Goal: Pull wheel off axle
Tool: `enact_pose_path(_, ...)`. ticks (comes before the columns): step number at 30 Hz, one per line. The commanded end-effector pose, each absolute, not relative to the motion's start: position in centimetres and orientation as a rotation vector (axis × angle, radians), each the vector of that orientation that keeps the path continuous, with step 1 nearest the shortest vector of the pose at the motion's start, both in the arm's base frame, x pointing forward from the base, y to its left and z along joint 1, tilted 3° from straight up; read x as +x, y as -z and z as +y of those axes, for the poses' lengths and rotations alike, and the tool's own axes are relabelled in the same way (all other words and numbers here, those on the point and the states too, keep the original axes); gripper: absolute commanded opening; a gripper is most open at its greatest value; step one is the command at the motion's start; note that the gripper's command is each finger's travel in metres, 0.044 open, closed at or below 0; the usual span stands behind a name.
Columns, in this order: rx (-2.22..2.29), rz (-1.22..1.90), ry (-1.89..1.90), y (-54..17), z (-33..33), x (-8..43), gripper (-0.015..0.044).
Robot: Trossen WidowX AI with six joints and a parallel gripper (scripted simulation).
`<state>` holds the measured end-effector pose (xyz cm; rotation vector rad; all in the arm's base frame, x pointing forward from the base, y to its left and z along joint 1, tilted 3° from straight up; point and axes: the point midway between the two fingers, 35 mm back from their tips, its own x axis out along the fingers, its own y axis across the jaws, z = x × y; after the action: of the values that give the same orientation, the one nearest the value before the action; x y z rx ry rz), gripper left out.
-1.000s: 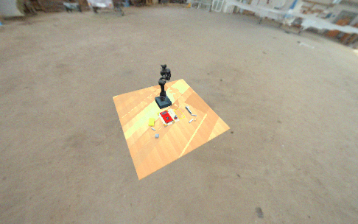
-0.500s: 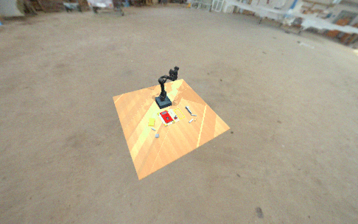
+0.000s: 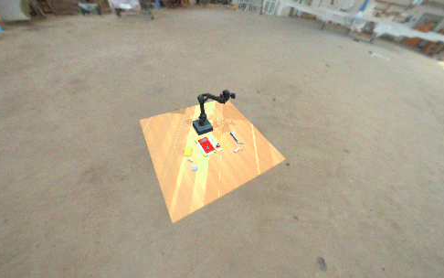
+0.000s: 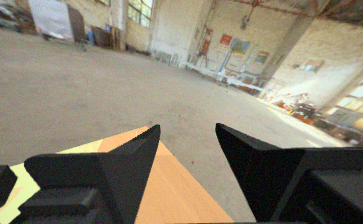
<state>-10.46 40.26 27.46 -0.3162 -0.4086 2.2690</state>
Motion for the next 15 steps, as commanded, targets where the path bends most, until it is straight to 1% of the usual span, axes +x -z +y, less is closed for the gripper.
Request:
enact_pose_path(1,-0.305,-0.116,-2.149,-25.8,42.0,-5.5,0.0300)
enact_pose_path(9,-0.178,0.442,-1.783,-21.9,42.9,6.0,0.0300)
enact_pose_path(15,-0.034,0.782,-1.425,-18.5,40.4,14.2,0.0300)
